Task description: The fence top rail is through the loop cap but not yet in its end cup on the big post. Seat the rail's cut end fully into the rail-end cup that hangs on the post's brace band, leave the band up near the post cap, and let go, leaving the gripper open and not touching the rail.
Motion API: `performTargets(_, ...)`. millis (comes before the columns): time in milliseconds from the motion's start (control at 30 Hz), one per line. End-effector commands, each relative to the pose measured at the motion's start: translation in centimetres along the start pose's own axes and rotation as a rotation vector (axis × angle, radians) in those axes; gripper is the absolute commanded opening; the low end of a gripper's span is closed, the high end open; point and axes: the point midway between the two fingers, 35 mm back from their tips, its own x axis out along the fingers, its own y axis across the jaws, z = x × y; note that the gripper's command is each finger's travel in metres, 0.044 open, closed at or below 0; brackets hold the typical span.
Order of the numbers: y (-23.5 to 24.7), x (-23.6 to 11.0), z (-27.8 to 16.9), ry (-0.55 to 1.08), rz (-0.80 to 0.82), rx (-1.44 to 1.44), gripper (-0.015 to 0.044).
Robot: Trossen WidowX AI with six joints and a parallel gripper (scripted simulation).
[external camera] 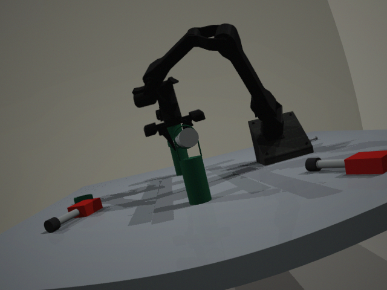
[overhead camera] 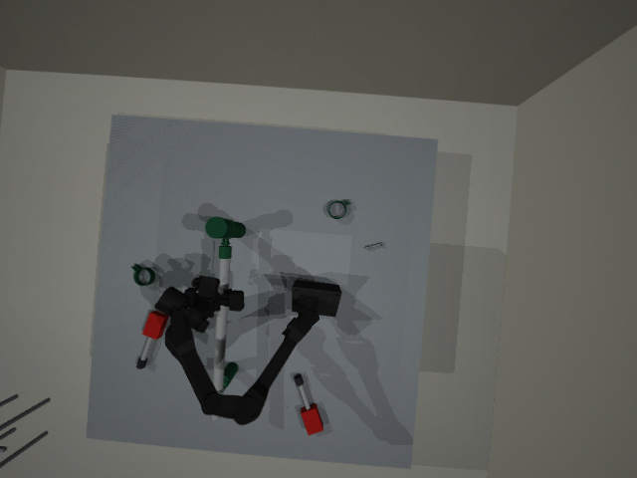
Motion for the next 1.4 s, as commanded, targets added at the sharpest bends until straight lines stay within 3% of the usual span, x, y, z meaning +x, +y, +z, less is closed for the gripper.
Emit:
performTargets(0,0.1,-0.5,0.8,-0.015,0.015,0.004,0.0)
performTargets(1367,0.2,-0.3,2.4,-0.016,0.015,0.004,0.0)
